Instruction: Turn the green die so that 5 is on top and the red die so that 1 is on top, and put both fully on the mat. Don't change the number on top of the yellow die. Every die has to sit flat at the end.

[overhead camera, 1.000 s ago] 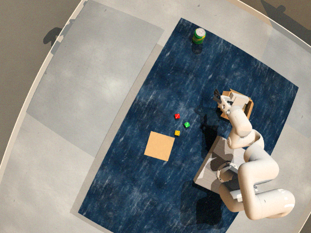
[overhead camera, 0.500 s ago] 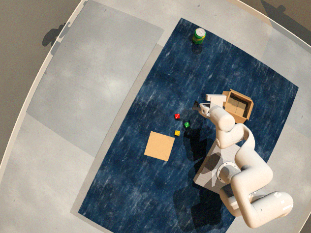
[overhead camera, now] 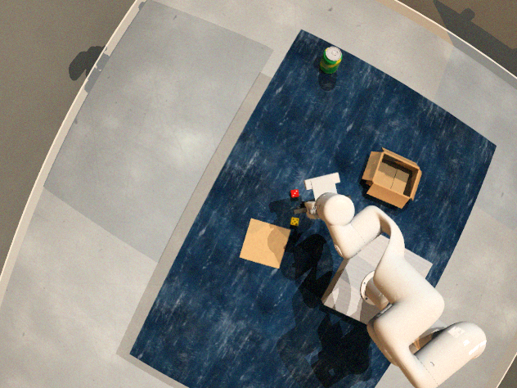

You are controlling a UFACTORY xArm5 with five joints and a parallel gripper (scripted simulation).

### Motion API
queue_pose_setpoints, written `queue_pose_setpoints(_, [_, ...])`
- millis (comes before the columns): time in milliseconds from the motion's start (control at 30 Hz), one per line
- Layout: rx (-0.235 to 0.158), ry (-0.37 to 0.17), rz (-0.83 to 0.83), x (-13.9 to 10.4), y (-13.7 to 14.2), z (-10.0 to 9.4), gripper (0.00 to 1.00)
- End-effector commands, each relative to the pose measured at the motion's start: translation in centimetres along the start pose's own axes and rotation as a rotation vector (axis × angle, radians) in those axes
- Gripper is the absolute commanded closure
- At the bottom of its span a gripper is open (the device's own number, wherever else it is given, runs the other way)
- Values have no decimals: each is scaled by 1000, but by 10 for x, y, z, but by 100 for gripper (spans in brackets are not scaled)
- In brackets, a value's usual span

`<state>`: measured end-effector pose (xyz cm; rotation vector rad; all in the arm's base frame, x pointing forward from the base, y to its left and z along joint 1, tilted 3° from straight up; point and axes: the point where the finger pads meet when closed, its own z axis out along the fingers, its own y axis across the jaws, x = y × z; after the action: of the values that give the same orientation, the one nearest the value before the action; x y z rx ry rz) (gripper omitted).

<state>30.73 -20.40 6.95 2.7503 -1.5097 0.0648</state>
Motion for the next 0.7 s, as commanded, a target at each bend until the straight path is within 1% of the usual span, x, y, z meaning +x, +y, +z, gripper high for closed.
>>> queue_pose_setpoints(0, [-28, -63, -44, -17, -15, -5, 0])
queue_pose_setpoints(100, [-34, -75, -54, -21, -17, -6, 0])
queue_pose_setpoints(667, [-34, -75, -55, -21, -17, -6, 0])
